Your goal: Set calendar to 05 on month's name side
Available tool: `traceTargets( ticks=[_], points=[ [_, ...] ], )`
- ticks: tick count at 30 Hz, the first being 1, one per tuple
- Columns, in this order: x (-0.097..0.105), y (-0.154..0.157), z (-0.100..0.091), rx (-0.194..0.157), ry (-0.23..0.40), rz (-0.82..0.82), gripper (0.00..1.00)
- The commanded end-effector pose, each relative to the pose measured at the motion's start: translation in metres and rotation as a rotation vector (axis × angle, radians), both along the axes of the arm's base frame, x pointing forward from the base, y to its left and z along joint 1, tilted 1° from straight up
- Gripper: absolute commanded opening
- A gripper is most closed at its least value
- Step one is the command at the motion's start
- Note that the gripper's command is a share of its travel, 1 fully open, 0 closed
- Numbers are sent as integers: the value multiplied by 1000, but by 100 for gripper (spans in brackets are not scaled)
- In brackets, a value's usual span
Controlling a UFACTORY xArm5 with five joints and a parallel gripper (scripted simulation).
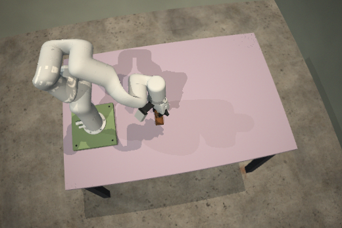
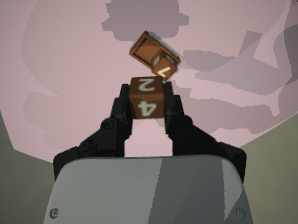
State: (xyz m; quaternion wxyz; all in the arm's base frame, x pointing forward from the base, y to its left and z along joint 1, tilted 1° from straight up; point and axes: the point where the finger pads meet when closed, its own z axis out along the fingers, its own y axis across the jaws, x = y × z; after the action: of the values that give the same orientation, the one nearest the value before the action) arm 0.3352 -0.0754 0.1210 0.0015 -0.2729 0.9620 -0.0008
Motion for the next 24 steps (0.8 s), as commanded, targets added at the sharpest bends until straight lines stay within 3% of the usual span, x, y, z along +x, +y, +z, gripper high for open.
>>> traceTargets(
  ticks=[1,24],
  points=[
    [1,0,1,-1,-3,148,27],
    [1,0,1,-5,-2,780,27]
  ],
)
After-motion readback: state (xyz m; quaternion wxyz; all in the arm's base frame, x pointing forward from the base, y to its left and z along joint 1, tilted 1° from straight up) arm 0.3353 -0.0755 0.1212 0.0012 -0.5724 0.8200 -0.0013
